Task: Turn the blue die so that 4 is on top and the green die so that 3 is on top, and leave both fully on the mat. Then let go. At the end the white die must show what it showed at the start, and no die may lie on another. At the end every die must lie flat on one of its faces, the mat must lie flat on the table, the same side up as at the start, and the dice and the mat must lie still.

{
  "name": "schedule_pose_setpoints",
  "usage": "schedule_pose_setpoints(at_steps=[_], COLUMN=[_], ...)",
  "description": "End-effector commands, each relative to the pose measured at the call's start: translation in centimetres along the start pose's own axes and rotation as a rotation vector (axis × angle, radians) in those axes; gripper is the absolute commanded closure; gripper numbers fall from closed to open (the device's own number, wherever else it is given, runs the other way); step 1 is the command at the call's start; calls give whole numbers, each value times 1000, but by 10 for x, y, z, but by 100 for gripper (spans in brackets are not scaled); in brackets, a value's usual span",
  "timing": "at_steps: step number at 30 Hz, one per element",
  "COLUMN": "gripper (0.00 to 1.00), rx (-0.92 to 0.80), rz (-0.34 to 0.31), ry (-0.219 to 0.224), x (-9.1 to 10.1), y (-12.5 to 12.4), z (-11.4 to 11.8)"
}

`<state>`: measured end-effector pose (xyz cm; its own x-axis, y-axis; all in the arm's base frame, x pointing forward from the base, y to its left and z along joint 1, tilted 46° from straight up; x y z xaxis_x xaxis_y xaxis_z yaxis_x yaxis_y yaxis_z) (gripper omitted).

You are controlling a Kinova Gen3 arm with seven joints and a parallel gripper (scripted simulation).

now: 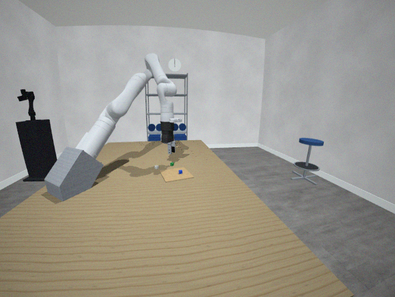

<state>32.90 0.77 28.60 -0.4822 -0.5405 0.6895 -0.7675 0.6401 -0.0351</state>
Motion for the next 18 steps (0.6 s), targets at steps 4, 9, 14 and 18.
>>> schedule_pose_setpoints(at_steps=[4,9,14,18], gripper=[36,36,36,36], rx=[-1,-1,-1,-1], rz=[-1,0,0,0], ry=[2,2,2,2], x=[-4,-10,-15,-22], y=[0,0,-1,-1], z=[1,1,1,1])
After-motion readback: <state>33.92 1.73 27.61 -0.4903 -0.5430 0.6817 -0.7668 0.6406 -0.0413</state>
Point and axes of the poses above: the point where the finger pads meet when closed, its own x axis back along the fingers, its own z axis across the jaws, y = z × x, the point moved 7 cm from there along x, back along the fingers, and after that the axes turned 7 degrees about x, right-handed, at the moved point
